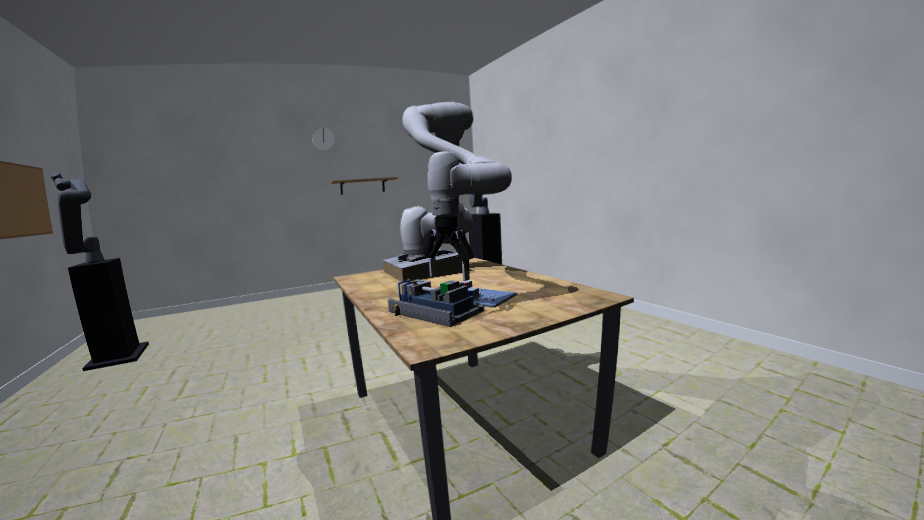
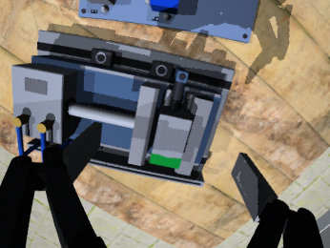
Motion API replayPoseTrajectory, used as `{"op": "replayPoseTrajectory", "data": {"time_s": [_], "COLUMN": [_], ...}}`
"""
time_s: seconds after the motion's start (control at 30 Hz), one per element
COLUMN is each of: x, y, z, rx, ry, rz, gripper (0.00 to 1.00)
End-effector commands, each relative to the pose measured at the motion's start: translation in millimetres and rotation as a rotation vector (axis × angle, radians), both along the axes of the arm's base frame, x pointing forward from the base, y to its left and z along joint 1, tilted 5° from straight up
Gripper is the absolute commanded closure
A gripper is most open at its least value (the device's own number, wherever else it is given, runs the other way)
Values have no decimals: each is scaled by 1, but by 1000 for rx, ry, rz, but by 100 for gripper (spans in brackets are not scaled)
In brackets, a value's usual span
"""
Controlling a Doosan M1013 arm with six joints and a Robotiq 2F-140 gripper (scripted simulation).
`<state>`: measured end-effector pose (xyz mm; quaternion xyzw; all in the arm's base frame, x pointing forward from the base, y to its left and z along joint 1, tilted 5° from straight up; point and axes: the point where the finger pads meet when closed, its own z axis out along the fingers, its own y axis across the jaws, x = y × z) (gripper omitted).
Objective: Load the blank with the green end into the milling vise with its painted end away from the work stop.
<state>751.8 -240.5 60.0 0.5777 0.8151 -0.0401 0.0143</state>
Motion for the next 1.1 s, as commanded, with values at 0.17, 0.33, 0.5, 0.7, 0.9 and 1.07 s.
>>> {"op": "replayPoseTrajectory", "data": {"time_s": [0.17,0.33,0.5,0.7,0.9,1.07], "x": [0,0,0,0,0,0], "y": [0,0,0,0,0,1], "z": [2,3,3,4,6,6], "rx": [0,0,0,0,0,0], "ry": [0,0,0,0,0,0], "rz": [0,0,0,0,0,0], "gripper": [0,0,0,0,0,0]}}
